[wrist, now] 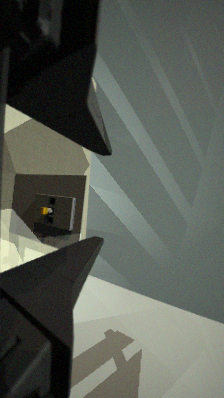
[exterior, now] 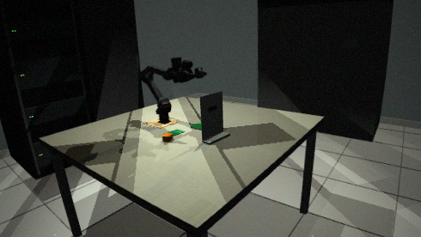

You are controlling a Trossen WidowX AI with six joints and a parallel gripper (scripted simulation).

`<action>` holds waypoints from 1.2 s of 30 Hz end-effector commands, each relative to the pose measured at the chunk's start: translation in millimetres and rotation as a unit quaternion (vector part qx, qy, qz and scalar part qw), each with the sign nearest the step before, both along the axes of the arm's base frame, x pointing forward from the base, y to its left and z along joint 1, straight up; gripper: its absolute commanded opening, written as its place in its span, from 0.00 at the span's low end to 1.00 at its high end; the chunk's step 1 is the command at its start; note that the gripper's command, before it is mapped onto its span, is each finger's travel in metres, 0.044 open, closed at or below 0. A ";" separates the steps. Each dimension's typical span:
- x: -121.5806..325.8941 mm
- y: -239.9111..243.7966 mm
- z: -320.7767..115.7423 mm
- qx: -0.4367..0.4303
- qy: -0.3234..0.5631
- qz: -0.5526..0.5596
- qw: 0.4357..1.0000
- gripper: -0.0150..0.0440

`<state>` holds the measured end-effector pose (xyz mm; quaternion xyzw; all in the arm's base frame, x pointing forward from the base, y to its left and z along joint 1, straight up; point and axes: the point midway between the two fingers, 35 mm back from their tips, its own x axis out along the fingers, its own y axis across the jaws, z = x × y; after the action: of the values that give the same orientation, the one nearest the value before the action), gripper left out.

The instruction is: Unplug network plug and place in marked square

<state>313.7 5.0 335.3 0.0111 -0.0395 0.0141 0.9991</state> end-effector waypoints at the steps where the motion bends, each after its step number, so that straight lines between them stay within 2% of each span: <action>1: 0.3 -0.2 -0.7 0.003 0.000 0.001 1.000 0.89; 9: 8.8 -9.7 -30.2 0.124 0.010 0.025 0.992 0.53; 10: 9.5 -11.0 -34.2 0.141 0.012 0.029 0.990 0.52; 23: 8.6 -28.7 -86.9 0.353 0.040 0.066 0.933 0.52; 36: -9.6 -41.5 -136.0 0.549 0.077 0.092 0.827 0.52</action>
<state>309.7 -35.1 212.2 0.5216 0.0251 0.0793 0.8491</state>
